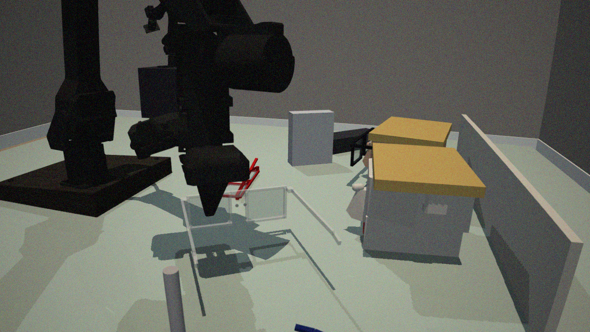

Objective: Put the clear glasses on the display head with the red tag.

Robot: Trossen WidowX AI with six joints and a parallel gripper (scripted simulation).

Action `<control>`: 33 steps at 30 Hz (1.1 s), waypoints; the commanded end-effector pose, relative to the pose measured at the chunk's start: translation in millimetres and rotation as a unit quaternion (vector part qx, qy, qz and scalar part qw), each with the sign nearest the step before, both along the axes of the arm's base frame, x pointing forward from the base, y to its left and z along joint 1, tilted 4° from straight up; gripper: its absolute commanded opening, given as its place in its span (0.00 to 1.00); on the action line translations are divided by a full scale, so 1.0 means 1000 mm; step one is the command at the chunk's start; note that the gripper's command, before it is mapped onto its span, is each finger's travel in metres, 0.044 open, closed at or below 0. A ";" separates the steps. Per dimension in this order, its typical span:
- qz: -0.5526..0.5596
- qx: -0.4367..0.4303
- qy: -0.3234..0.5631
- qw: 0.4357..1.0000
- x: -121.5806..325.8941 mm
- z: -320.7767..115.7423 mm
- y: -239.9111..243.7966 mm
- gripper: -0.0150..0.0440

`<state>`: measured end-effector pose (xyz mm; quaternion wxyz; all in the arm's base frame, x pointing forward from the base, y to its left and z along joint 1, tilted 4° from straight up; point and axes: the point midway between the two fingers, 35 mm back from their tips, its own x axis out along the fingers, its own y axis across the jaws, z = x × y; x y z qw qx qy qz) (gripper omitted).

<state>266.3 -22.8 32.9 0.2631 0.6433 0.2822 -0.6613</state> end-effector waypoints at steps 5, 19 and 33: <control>-0.002 0.003 0.001 1.000 -0.002 -0.008 0.001 0.25; -0.002 0.003 0.001 1.000 -0.004 -0.020 0.002 0.25; 0.000 0.000 0.000 1.000 -0.004 -0.021 0.001 0.44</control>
